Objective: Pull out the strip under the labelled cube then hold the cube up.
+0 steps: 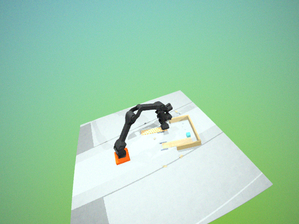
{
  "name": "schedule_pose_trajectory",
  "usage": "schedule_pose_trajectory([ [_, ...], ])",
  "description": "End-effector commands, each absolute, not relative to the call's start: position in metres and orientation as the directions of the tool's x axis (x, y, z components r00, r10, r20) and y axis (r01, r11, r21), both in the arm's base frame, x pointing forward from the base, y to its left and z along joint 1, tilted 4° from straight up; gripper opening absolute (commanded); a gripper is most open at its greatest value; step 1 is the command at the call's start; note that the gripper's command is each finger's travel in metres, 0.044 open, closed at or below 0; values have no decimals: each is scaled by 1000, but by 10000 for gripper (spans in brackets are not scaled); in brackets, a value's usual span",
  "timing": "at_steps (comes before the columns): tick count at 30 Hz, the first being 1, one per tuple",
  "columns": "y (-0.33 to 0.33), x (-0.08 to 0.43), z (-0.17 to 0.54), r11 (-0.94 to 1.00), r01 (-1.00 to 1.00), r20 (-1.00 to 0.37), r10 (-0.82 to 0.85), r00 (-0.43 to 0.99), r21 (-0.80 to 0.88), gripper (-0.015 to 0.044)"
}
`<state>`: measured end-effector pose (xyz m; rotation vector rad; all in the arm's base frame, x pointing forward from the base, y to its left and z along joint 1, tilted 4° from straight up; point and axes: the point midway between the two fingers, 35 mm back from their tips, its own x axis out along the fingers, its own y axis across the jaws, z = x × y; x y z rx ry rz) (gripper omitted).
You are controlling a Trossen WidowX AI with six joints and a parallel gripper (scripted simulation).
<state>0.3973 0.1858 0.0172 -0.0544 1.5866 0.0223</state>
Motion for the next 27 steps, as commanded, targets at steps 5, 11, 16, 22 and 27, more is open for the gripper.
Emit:
schedule_pose_trajectory([
  [5, 174, 372, 38, 998, -52, -1000, -25, -16, -24, 0],
  [11, 167, 357, 47, 998, -54, -999, -27, -18, -26, 0],
  [16, 164, 350, 48, 998, -54, -999, -27, -18, -26, 0],
  [22, 156, 332, 50, 998, -54, -999, -28, -20, -27, 0],
  [27, 149, 317, 51, 998, -54, -999, -29, -21, -27, 0],
])
